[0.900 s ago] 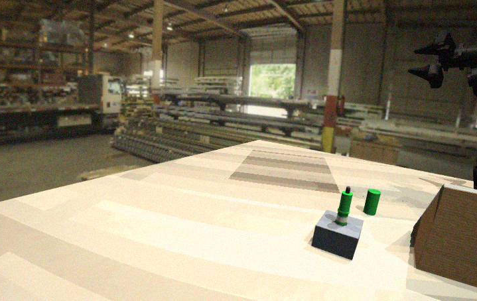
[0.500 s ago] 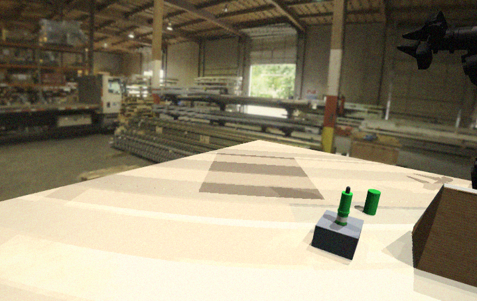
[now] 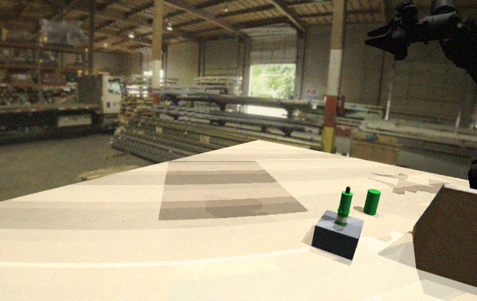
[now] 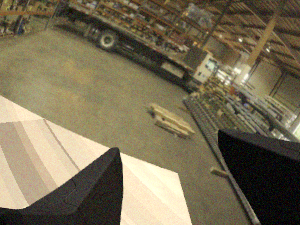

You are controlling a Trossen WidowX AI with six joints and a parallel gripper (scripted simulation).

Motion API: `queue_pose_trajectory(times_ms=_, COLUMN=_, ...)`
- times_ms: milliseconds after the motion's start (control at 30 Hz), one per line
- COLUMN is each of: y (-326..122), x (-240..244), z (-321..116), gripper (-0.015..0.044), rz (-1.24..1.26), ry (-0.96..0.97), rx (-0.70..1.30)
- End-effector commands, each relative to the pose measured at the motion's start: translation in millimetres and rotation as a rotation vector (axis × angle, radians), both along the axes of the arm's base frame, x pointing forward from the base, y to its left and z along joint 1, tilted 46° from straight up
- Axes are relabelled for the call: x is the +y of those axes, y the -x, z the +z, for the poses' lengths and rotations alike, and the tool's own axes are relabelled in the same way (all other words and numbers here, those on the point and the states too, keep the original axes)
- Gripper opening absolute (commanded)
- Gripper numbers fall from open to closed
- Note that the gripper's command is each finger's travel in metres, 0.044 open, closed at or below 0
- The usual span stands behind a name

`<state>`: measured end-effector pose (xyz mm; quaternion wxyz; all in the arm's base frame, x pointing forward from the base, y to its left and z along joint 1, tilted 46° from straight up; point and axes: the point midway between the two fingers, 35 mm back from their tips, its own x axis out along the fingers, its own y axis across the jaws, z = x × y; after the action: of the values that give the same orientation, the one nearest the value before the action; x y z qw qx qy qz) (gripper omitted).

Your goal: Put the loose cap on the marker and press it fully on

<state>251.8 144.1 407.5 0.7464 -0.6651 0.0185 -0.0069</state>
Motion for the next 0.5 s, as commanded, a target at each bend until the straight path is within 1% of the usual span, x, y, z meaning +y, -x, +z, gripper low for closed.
queue_pose_trajectory(times_ms=0, y=-26, x=9, z=-71, gripper=0.0247, rz=-0.066, ry=-0.159, rx=0.206)
queue_pose_trajectory(times_ms=233, y=-36, x=-1, z=-137, gripper=0.0247, rz=-0.233, ry=-0.344, rx=0.388)
queue_pose_trajectory(times_ms=467, y=-32, x=-27, z=-198, gripper=0.0247, rz=-0.509, ry=-0.531, rx=0.522)
